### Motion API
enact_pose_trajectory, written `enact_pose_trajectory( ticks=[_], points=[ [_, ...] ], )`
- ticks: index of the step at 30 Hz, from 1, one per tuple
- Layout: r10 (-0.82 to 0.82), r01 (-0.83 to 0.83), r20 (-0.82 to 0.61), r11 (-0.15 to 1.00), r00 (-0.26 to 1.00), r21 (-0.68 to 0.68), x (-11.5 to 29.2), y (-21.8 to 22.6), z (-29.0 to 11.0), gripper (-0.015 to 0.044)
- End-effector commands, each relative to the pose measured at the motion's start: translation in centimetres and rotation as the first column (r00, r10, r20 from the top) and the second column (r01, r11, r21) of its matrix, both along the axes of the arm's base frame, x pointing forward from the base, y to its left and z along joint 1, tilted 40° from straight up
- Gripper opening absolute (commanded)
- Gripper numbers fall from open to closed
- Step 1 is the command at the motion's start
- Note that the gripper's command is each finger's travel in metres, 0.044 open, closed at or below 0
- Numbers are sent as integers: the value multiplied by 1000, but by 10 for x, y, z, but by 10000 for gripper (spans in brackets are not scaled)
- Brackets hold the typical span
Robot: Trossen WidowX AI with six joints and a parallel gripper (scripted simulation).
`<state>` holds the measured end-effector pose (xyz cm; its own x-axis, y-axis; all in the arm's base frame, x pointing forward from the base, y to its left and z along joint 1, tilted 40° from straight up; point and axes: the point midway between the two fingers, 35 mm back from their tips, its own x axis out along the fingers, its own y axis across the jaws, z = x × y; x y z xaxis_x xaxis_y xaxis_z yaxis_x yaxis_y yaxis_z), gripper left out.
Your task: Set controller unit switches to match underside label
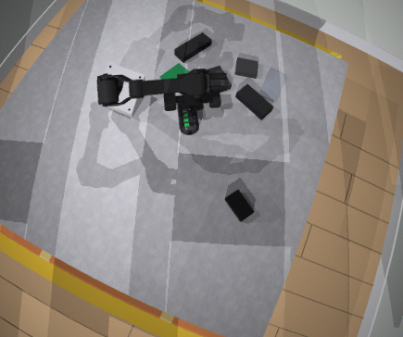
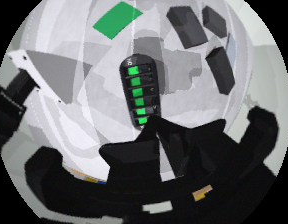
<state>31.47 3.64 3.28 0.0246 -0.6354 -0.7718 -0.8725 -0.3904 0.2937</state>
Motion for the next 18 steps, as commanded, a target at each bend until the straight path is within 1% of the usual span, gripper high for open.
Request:
enact_pose_trajectory(
  ticks=[1, 18],
  points=[
    [2, -2, -10, 1000, 1000, -1, -17, 13, -10, 0],
    [2, -2, -10, 1000, 1000, -1, -17, 13, -10, 0]
  ],
)
